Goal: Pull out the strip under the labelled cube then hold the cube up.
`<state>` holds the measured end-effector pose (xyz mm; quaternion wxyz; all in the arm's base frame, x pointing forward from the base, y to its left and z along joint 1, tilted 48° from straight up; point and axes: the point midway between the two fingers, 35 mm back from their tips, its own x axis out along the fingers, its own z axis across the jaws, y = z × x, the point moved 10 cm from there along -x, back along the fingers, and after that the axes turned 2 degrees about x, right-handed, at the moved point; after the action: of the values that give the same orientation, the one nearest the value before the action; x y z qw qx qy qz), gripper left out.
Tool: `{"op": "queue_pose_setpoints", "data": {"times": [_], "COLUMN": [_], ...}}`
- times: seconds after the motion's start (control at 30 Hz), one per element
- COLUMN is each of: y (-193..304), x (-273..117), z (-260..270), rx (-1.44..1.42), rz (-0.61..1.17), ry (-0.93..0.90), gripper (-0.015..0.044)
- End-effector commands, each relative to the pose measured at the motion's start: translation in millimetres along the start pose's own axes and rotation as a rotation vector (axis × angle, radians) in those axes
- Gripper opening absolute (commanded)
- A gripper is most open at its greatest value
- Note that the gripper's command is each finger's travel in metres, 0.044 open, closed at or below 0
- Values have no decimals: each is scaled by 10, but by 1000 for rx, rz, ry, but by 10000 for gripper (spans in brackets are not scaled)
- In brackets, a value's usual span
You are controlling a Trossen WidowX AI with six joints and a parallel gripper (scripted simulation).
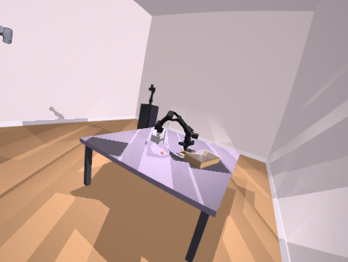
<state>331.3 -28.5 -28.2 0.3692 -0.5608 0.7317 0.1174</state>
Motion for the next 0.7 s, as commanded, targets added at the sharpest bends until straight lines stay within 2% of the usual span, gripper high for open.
{"op": "queue_pose_setpoints", "data": {"times": [0.0, 0.67], "y": [111, 420], "x": [48, 43], "z": [-12, -25], "rx": [-9, -10], "rz": [22, 23], "ry": [3, 3], "gripper": [0, 0]}}
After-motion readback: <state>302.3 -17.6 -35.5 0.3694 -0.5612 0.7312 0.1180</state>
